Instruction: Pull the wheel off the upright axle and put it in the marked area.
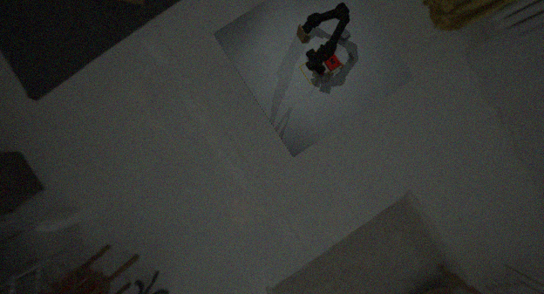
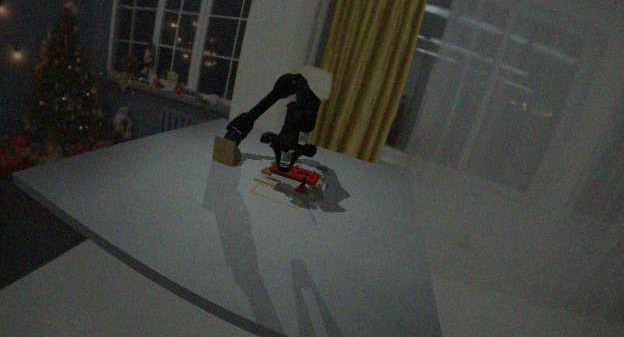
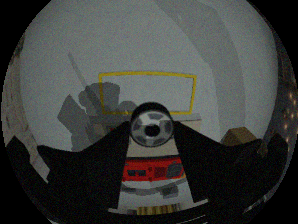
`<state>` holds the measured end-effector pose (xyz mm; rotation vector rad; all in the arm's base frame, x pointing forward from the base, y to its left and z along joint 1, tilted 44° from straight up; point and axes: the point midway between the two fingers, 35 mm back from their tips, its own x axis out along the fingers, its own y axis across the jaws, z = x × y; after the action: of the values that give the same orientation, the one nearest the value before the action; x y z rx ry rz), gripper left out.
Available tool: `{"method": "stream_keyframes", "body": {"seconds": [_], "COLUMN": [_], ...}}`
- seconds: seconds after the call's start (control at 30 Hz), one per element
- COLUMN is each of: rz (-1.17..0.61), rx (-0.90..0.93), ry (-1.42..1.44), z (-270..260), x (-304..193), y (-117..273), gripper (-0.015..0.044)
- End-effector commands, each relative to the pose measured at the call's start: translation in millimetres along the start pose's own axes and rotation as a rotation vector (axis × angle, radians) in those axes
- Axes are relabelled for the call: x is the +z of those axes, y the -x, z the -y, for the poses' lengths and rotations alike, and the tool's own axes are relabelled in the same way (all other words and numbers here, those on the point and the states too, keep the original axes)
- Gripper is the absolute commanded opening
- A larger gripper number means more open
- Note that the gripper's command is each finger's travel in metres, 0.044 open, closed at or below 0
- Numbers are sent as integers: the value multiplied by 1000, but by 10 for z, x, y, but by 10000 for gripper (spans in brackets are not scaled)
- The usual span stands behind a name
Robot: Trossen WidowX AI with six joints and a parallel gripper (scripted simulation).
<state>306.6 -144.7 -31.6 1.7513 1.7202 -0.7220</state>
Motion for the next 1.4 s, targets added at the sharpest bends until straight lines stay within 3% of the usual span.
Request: {"method": "stream_keyframes", "body": {"seconds": [0.0, 0.33, 0.73, 0.93, 1.3, 1.37], "rz": [0, 0, -3, -4, -1, -1], "rx": [-8, -7, -7, -7, -8, -8], "ry": [11, 11, 12, 12, 15, 14], "z": [15, 7, 17, 22, 19, 11], "x": [8, 12, 0, -3, 7, 12], "y": [-71, -312, -1019, -1057, -1001, -900], "gripper": [0, 0, 0, 0, 289, 300]}}
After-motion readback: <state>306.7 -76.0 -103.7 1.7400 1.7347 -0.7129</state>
